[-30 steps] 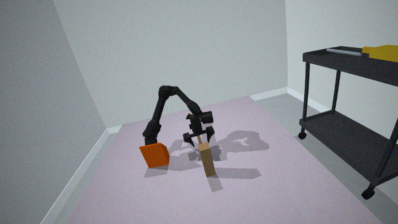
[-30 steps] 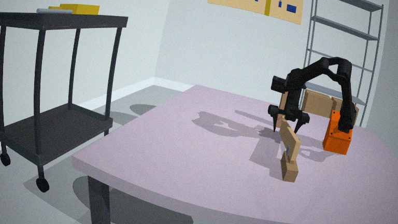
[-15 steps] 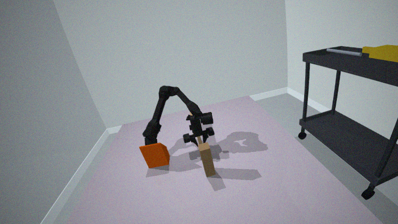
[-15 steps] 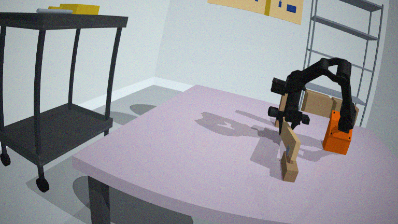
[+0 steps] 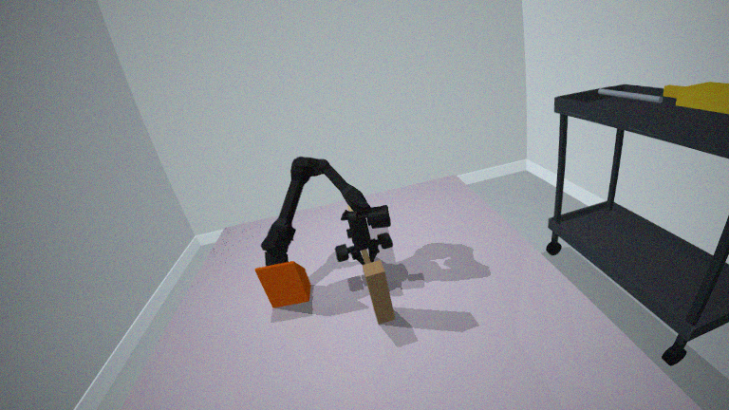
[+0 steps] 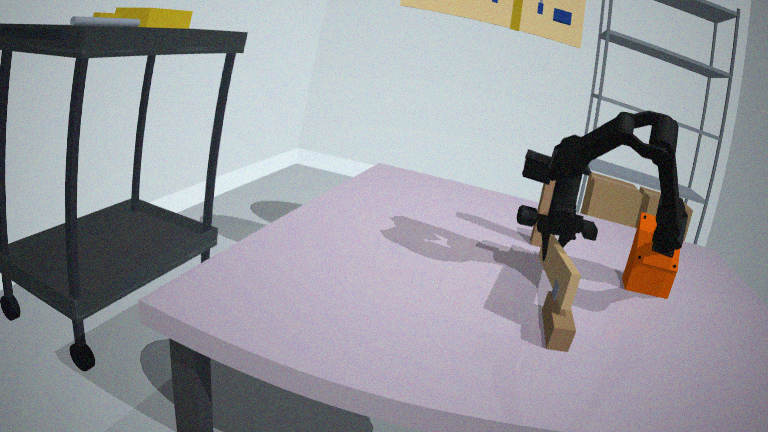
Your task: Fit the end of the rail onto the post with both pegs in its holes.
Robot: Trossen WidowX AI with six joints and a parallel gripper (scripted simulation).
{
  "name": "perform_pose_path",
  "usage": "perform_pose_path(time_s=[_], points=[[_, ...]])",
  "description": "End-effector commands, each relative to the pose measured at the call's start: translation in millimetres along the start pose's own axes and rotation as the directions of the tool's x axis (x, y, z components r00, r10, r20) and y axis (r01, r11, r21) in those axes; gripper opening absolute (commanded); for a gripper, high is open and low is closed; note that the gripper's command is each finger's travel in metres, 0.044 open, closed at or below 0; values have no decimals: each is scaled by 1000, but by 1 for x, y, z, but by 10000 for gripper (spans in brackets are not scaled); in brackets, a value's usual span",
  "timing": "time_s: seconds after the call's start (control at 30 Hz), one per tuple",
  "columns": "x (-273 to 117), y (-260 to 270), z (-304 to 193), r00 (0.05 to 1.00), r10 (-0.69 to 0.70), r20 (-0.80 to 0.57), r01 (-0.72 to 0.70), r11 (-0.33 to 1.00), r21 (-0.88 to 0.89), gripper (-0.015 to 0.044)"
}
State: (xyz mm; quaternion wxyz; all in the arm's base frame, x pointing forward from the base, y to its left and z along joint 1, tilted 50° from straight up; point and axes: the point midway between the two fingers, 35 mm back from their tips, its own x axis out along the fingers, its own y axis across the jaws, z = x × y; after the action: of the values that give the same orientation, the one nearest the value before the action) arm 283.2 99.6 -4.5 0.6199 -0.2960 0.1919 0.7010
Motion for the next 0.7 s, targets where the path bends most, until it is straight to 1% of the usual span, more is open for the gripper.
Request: perform_pose_path(time_s=[0.0, 0.67], points=[[1, 0, 1, 1000, -1, 4, 1, 1000, 1, 0], [-7, -1, 0, 1000, -1, 4, 1, 1000, 1, 0]])
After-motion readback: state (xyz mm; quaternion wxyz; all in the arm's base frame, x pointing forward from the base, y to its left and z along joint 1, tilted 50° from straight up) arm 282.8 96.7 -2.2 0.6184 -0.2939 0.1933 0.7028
